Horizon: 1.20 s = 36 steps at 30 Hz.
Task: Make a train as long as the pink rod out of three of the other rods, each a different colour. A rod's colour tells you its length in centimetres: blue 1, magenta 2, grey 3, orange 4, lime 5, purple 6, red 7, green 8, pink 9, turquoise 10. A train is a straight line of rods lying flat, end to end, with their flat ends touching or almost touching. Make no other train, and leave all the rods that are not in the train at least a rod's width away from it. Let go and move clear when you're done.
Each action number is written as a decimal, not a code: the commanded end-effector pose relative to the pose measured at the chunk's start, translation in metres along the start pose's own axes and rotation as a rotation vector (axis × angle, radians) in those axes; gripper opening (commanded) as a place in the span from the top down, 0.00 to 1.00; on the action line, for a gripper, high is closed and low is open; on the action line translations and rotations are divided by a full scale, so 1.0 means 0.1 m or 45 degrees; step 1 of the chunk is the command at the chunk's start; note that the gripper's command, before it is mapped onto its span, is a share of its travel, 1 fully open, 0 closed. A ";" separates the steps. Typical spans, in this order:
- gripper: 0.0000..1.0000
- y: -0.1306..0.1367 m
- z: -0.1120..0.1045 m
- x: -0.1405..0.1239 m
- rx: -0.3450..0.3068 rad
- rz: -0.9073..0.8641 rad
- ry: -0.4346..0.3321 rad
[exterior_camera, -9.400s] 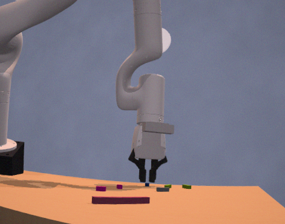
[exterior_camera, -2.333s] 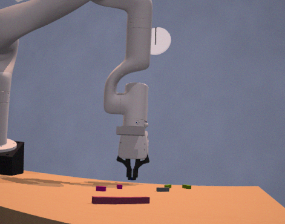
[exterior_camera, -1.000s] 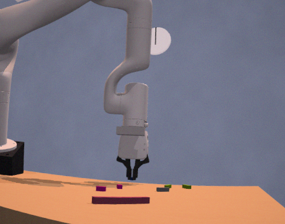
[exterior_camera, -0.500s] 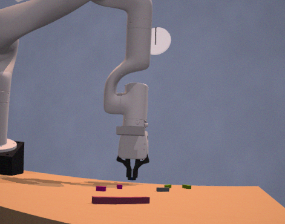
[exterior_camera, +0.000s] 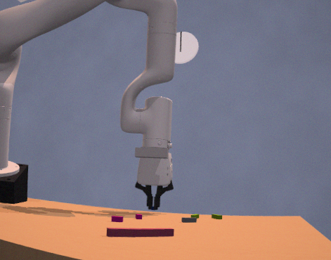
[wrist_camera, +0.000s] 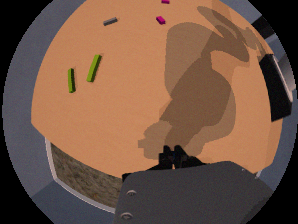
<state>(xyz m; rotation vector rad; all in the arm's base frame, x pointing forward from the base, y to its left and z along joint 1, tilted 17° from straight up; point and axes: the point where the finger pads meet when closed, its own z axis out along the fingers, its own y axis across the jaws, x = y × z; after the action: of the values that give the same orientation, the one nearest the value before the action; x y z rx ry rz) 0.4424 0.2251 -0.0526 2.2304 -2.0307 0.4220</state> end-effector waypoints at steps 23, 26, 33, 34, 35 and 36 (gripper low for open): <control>0.96 -0.01 0.09 0.00 0.002 0.000 -0.001; 0.96 -0.01 0.09 0.00 0.002 0.000 -0.001; 0.96 -0.01 0.09 0.00 0.002 0.000 -0.001; 0.96 -0.01 0.09 0.00 0.002 0.000 -0.001; 0.96 -0.01 0.09 0.00 0.002 0.000 -0.001; 0.96 -0.01 0.09 0.00 0.002 0.000 -0.001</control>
<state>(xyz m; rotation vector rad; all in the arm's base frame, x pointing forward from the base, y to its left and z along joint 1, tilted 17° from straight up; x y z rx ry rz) 0.4438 0.2226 -0.0619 2.2305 -2.0307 0.4221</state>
